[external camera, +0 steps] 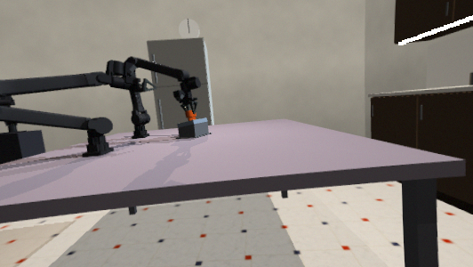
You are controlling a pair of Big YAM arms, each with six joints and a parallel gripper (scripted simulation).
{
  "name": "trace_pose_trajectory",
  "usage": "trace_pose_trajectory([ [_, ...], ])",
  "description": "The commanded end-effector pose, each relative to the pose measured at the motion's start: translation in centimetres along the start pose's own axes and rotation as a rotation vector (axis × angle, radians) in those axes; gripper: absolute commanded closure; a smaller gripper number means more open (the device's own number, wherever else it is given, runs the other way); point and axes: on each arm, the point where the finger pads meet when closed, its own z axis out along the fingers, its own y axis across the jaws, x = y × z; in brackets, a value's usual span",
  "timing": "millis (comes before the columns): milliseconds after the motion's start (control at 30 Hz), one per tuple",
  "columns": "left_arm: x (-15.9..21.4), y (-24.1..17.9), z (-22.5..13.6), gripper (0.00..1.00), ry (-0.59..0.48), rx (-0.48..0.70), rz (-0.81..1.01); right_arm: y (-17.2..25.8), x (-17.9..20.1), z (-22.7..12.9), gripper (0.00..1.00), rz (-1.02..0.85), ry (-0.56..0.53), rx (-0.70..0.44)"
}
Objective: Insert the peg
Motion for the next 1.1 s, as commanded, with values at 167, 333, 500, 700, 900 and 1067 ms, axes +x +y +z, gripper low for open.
trace_pose_trajectory([
  [167,-0.1,1.9,0.4,0.6,-0.001,-0.038,0.003,-0.1,-1.9,-0.2,0.0,0.005,-0.029,0.003],
  [333,-0.1,0.7,2.3,0.6,0.0,-0.021,0.003,-0.1,-1.9,-0.2,0.0,0.005,-0.029,0.003],
  [500,-0.2,1.8,2.4,0.6,0.001,-0.048,0.005,-0.1,-1.9,-0.2,0.0,0.005,-0.029,0.003],
  [700,-0.2,0.9,3.6,0.6,0.002,-0.034,0.004,-0.1,-1.9,-0.2,0.0,0.005,-0.029,0.003],
  [900,0.1,2.9,-0.2,0.6,0.004,-0.086,0.003,-0.1,-1.9,-0.2,0.0,0.005,-0.029,0.003],
  [1067,0.1,2.9,-0.2,0.49,0.004,-0.086,0.003,-0.1,-1.9,-0.2,0.0,0.005,-0.029,0.003],
])
